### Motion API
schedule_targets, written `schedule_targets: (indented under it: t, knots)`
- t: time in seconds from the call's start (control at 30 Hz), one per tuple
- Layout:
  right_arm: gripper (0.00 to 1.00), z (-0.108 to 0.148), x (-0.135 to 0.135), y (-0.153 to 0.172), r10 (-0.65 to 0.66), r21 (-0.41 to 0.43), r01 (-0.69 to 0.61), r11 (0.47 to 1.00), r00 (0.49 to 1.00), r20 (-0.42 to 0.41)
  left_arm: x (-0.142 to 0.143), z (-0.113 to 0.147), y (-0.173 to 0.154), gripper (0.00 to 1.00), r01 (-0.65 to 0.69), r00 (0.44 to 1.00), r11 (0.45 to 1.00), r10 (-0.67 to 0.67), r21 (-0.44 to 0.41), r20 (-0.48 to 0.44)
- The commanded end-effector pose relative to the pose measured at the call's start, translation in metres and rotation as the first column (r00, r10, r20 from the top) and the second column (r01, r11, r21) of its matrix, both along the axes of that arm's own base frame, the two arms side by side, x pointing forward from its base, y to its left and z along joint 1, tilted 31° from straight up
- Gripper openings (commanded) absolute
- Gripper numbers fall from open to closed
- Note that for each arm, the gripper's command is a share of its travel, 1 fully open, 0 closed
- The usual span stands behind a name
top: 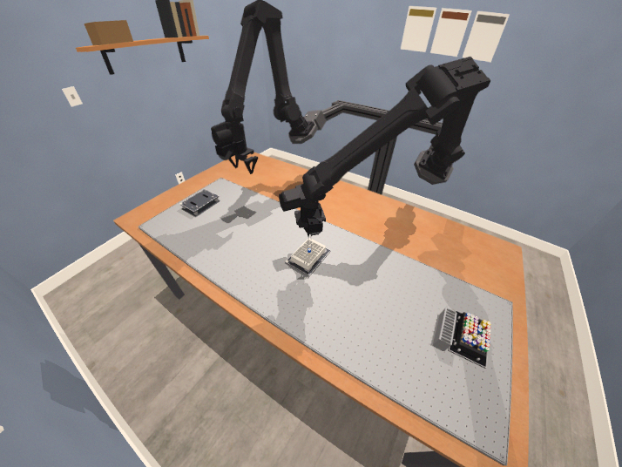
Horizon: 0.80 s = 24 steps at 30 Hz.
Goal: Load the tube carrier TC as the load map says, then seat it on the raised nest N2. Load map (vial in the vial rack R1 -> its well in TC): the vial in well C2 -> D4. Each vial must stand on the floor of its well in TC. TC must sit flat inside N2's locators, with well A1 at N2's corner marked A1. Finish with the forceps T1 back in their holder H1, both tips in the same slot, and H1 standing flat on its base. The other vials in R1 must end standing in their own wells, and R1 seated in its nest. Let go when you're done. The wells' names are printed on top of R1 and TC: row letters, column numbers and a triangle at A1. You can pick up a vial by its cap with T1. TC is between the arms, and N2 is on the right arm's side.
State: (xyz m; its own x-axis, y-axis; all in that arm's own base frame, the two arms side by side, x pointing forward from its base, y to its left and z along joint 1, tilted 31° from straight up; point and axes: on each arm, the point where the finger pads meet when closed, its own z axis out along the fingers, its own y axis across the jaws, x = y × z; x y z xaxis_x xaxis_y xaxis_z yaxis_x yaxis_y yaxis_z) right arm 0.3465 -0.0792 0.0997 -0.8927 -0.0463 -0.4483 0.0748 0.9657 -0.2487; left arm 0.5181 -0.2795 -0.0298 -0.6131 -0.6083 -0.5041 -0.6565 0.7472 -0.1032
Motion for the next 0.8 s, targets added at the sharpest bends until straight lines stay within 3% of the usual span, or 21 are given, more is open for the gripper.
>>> schedule_targets:
  t: [0.0, 0.27, 0.4, 0.63, 0.77]
  knots:
    - [1.0, 0.01, 0.008, 0.0, 0.013, -0.008, -0.013, 1.0, 1.0, 0.02, 0.003, 0.007, -0.01, 0.11, 0.002, 1.0, 1.0, -0.002, -0.012, 0.012]
    - [1.0, 0.01, 0.008, 0.0, 0.013, -0.008, -0.013, 1.0, 1.0, 0.02, 0.003, 0.007, -0.01, 0.11, 0.002, 1.0, 1.0, -0.002, -0.012, 0.012]
    - [1.0, 0.01, 0.008, 0.0, 0.013, -0.008, -0.013, 1.0, 1.0, 0.02, 0.004, 0.023, -0.017, 0.11, 0.007, 0.999, 1.0, -0.006, -0.03, 0.031]
    - [1.0, 0.01, 0.008, 0.0, 0.013, -0.008, -0.013, 1.0, 1.0, 0.02, 0.002, 0.014, -0.012, 0.11, 0.0, 1.0, 1.0, 0.0, -0.019, 0.014]
    - [1.0, 0.01, 0.008, 0.0, 0.013, -0.008, -0.013, 1.0, 1.0, 0.02, 0.002, 0.027, -0.018, 0.11, 0.007, 1.0, 0.999, -0.006, -0.032, 0.03]
